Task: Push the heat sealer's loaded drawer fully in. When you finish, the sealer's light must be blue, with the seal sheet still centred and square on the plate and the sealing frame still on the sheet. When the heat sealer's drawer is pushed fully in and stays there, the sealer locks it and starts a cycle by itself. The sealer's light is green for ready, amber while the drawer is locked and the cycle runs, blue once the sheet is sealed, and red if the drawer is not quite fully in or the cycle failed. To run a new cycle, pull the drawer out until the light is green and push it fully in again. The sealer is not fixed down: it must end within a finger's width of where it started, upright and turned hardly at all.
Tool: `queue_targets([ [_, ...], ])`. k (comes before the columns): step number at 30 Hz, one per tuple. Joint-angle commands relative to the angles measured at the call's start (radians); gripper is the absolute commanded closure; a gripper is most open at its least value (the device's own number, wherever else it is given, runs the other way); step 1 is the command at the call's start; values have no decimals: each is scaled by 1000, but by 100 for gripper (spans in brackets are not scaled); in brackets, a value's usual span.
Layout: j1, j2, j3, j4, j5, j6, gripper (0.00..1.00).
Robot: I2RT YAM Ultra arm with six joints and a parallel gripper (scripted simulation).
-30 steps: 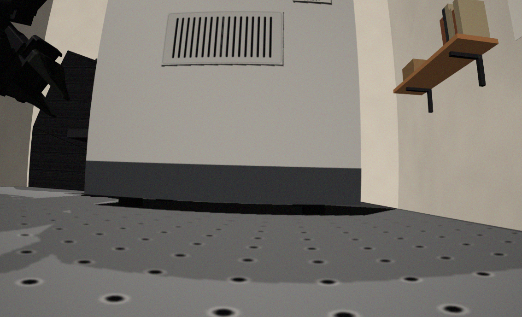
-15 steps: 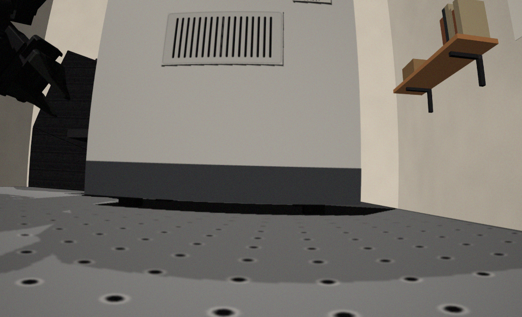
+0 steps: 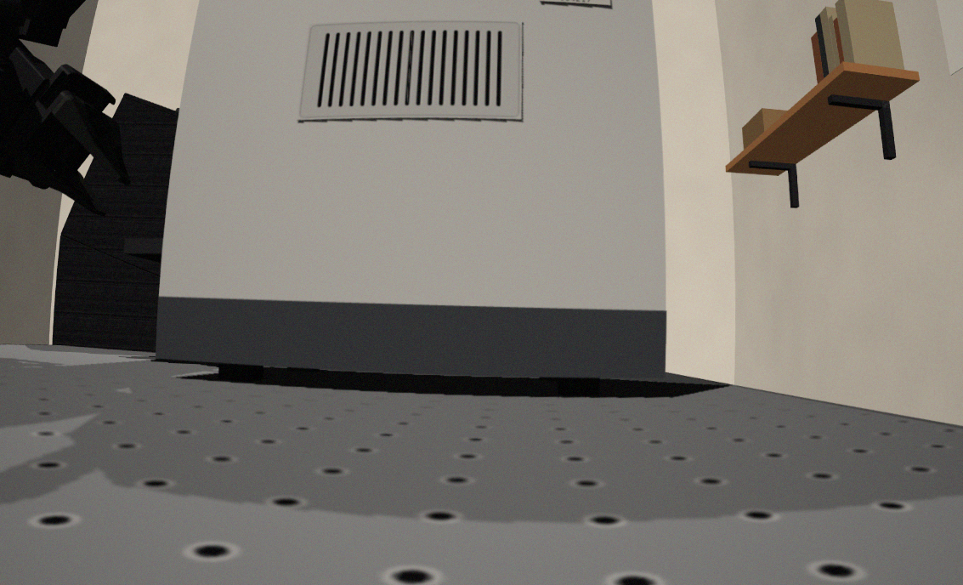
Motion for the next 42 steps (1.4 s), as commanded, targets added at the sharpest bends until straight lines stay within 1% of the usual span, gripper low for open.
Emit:
queue_targets([
  [1, -6, -12, 32, -16, -2, -13, 70],
  [13, -6, -12, 32, -16, -2, -13, 70],
  [15, -33, -13, 39, -62, 13, -51, 70],
  [17, -33, -13, 39, -62, 13, -51, 70],
  [25, -107, -6, 82, -241, 38, -193, 70],
  [32, -171, -4, 139, -405, 68, -315, 70],
  [34, -171, -4, 139, -405, 68, -315, 70],
  [35, -181, 4, 163, -450, 74, -346, 70],
  [38, -206, 8, 190, -513, 88, -391, 70],
  [42, -206, 23, 215, -548, 90, -414, 70],
])
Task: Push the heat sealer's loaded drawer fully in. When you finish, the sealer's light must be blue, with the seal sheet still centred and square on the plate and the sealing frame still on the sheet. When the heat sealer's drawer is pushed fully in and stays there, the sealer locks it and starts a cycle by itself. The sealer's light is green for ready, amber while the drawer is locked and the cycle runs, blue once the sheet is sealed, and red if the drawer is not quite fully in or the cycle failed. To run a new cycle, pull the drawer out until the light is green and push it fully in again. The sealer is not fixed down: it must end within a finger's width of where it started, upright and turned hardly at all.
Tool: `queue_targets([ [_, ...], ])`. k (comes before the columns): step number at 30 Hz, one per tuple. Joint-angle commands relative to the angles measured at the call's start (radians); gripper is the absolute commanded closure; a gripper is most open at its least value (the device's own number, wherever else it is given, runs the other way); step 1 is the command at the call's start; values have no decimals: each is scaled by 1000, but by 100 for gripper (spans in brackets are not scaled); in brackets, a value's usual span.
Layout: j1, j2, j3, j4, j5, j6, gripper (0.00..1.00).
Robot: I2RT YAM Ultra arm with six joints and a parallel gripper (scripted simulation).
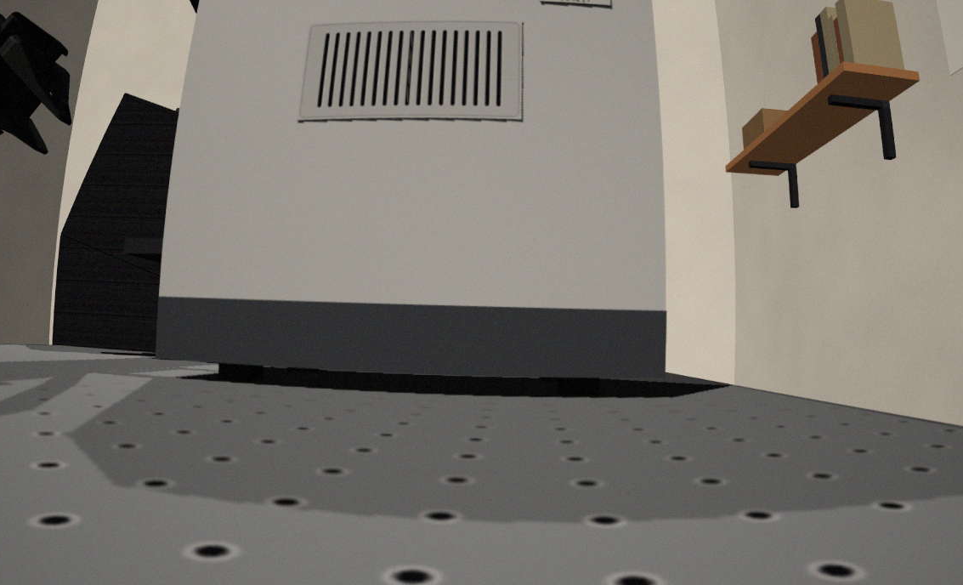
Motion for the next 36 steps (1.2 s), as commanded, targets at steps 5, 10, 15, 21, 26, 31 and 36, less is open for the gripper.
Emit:
queue_targets([
  [5, -2, 26, 50, -86, 3, -62, 70],
  [10, -2, 1, 52, -89, 1, -65, 70],
  [15, -2, -1, 52, -90, 0, -65, 70],
  [21, -2, -1, 52, -91, 0, -66, 70],
  [26, -2, -1, 52, -91, 0, -66, 70],
  [31, -2, -1, 52, -90, 0, -66, 70],
  [36, -2, -1, 52, -90, 0, -66, 70],
])
